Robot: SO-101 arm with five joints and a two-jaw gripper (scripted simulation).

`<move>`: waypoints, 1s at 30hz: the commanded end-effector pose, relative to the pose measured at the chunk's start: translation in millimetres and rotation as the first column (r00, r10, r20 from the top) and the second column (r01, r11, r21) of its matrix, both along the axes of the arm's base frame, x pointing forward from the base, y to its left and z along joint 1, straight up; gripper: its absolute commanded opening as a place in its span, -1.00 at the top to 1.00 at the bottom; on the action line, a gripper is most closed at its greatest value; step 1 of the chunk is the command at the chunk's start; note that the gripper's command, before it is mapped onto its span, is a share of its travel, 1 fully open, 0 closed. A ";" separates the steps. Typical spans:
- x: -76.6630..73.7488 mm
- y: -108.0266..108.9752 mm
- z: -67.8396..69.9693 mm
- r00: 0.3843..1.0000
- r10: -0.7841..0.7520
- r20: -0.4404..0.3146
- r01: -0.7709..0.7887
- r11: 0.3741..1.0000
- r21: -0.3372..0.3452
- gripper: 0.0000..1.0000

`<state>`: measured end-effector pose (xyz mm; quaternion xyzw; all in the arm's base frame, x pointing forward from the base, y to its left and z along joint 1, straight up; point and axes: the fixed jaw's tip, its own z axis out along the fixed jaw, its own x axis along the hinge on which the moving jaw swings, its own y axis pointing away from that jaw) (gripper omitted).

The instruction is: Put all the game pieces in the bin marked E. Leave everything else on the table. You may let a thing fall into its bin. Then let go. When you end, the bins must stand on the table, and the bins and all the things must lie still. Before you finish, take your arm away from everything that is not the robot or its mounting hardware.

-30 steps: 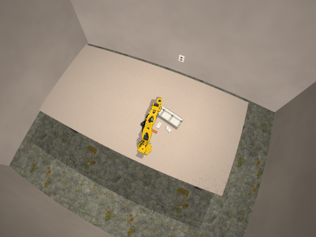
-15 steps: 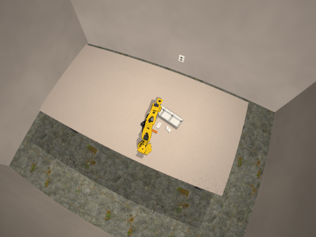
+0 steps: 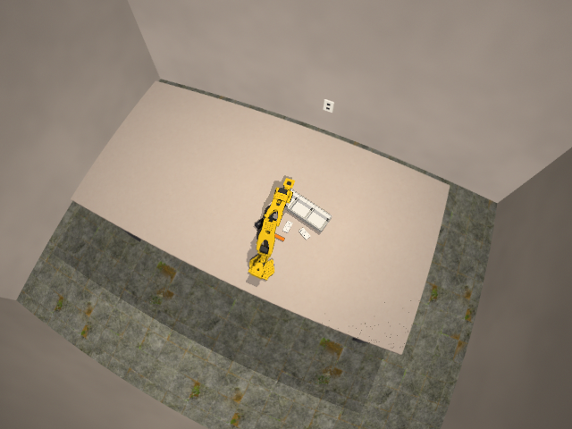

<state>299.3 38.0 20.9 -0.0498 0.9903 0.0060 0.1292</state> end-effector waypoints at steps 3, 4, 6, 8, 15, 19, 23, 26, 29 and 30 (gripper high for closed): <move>8.4 3.0 17.3 0.997 -0.003 0.081 0.002 1.000 0.013 1.00; 8.4 3.0 17.2 0.997 -0.003 0.081 0.002 1.000 0.013 1.00; 8.4 3.0 17.2 0.997 -0.003 0.081 0.002 1.000 0.013 1.00; 8.4 3.0 17.2 0.997 -0.003 0.081 0.002 1.000 0.013 1.00; 8.4 3.0 17.2 0.997 -0.003 0.081 0.002 1.000 0.013 0.96; 8.4 3.0 17.2 0.997 -0.003 0.081 0.002 1.000 0.013 0.89; 8.4 3.0 17.2 0.997 -0.003 0.081 0.002 1.000 0.013 0.83; 8.4 3.0 17.2 0.997 -0.003 0.081 0.002 1.000 0.013 0.78; 8.4 3.0 17.2 0.997 -0.003 0.081 0.002 1.000 0.013 0.73; 8.4 3.0 17.2 0.997 -0.003 0.081 0.002 1.000 0.013 0.71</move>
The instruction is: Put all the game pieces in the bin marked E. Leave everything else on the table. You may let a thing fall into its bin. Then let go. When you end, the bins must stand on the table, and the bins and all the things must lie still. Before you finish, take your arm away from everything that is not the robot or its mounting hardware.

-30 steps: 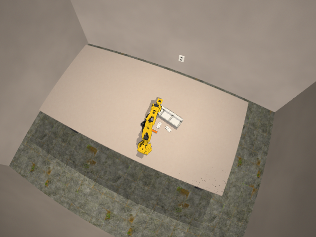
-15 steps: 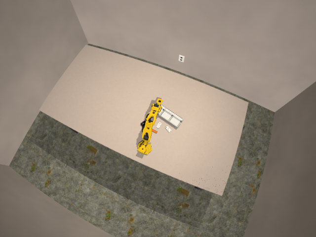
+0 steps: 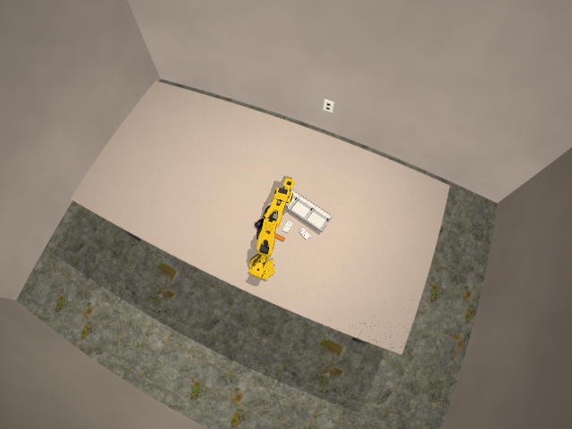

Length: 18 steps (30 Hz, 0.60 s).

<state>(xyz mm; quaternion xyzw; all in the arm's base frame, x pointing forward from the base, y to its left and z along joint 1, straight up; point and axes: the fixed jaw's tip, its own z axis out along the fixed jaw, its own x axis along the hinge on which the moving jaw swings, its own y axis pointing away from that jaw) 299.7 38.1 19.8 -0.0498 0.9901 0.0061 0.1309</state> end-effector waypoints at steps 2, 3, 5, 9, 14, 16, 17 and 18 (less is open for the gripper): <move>8.0 2.9 18.3 0.997 -0.003 0.078 0.002 1.000 0.012 0.68; 8.0 2.9 18.3 0.997 -0.003 0.078 0.002 1.000 0.012 0.67; 8.0 2.9 18.3 0.997 -0.003 0.078 0.002 1.000 0.012 0.66; 8.0 2.9 18.3 0.997 -0.003 0.078 0.002 1.000 0.012 0.65; 7.9 2.9 18.7 0.997 -0.003 0.078 0.002 1.000 0.012 0.65; 7.7 2.9 20.0 0.997 -0.003 0.078 0.002 1.000 0.012 0.65; 7.5 2.9 21.1 0.997 -0.003 0.078 0.002 1.000 0.012 0.65; 7.3 2.8 22.5 0.997 -0.003 0.078 0.002 1.000 0.012 0.65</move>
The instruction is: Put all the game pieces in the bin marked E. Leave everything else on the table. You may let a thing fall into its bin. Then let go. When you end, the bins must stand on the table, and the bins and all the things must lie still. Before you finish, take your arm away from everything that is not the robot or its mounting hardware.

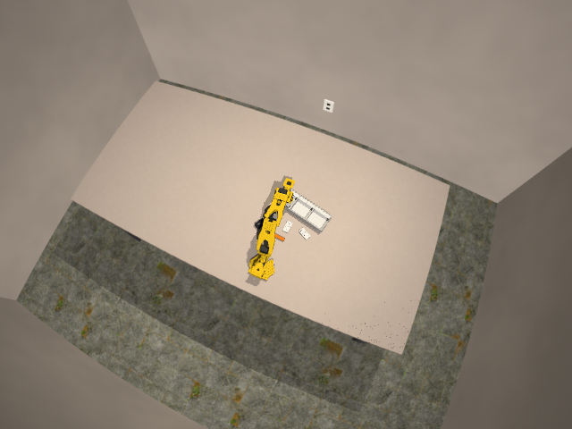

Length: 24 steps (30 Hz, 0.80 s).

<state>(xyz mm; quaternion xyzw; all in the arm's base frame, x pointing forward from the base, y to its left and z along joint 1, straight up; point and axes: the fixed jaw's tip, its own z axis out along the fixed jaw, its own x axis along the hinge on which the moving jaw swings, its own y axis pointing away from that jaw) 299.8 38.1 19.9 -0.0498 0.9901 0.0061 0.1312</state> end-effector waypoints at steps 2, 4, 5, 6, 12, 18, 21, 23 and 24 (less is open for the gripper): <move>6.5 2.8 26.1 0.997 -0.003 0.077 0.002 1.000 0.012 0.65; 5.5 2.7 30.9 0.997 -0.003 0.077 0.002 1.000 0.012 0.65; 4.9 2.6 33.6 0.997 -0.003 0.077 0.002 1.000 0.012 0.65; 4.2 2.5 36.5 0.997 -0.003 0.077 0.002 1.000 0.012 0.65; 0.9 2.2 48.4 0.997 -0.003 0.077 0.002 1.000 0.012 0.65; -3.9 1.6 62.0 0.997 -0.003 0.077 0.002 1.000 0.012 0.65; -5.2 1.5 65.2 0.997 -0.003 0.077 0.002 1.000 0.012 0.65; -5.5 1.5 66.0 0.997 -0.003 0.077 0.002 1.000 0.012 0.65; -5.6 1.5 66.1 0.997 -0.003 0.077 0.002 1.000 0.012 0.65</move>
